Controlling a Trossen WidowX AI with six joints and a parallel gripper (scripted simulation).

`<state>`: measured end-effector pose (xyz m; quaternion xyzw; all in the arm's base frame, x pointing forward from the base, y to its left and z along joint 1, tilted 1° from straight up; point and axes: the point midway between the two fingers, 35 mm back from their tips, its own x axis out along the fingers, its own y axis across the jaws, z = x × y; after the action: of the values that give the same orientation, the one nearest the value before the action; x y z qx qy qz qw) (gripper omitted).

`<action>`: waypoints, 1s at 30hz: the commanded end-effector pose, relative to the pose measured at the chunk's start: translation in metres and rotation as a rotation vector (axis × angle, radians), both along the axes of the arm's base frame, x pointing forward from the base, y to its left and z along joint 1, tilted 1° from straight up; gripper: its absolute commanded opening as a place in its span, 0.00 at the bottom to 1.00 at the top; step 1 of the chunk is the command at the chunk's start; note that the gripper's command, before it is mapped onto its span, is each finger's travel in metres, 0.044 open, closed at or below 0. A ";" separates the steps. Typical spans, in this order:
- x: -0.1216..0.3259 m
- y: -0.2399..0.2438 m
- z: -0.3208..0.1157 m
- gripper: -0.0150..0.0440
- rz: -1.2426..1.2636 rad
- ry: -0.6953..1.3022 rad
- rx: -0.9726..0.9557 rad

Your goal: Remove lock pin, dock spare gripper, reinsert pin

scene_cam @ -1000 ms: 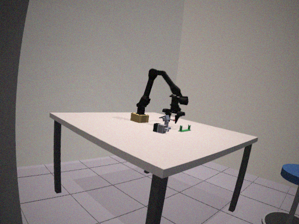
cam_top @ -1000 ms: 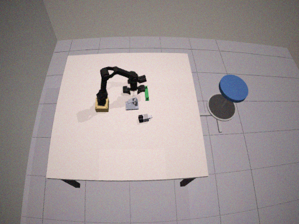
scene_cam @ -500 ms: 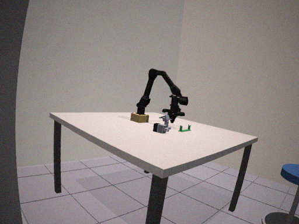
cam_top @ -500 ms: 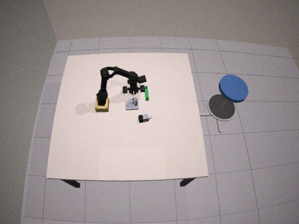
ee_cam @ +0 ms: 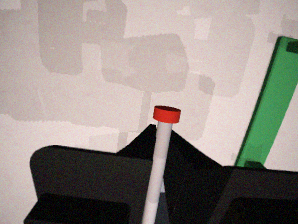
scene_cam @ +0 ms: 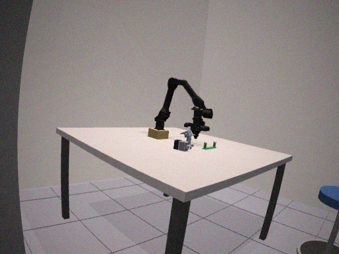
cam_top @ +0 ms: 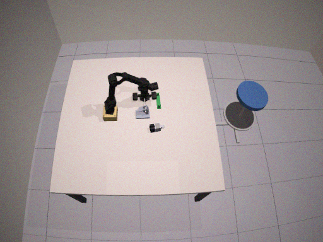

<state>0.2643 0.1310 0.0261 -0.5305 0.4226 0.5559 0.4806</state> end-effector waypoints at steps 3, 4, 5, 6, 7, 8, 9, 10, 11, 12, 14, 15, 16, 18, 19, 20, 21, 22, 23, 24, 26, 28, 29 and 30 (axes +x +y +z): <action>-0.001 0.004 0.005 0.25 0.004 0.019 0.085; -0.001 0.005 0.006 0.25 0.005 0.020 0.094; -0.001 0.005 0.006 0.25 0.005 0.021 0.100; -0.001 0.006 0.006 0.25 0.006 0.021 0.101; -0.001 0.007 0.007 0.25 0.007 0.021 0.102; -0.001 0.007 0.007 0.25 0.008 0.021 0.104; -0.001 0.008 0.007 0.25 0.008 0.021 0.105; -0.001 0.008 0.007 0.25 0.009 0.021 0.106; -0.001 0.009 0.008 0.25 0.009 0.021 0.107; -0.001 0.010 0.008 0.25 0.010 0.022 0.108; -0.002 0.011 0.009 0.25 0.010 0.022 0.109; -0.002 0.012 0.010 0.25 0.010 0.022 0.110; -0.002 0.013 0.010 0.25 0.010 0.022 0.110; -0.002 0.014 0.011 0.25 0.010 0.022 0.110; -0.002 0.015 0.011 0.25 0.010 0.021 0.110; -0.002 0.016 0.012 0.25 0.010 0.021 0.111; -0.002 0.016 0.012 0.25 0.010 0.021 0.111; -0.002 0.017 0.012 0.25 0.011 0.021 0.111; -0.003 0.018 0.012 0.25 0.011 0.020 0.110; -0.003 0.019 0.012 0.25 0.011 0.020 0.110; -0.003 0.020 0.012 0.25 0.012 0.020 0.110; -0.003 0.021 0.012 0.25 0.012 0.018 0.110; -0.004 0.022 0.012 0.25 0.012 0.018 0.110; -0.004 0.023 0.012 0.25 0.012 0.018 0.110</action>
<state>0.2611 0.1513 0.0383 -0.5020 0.3918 0.5864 0.5006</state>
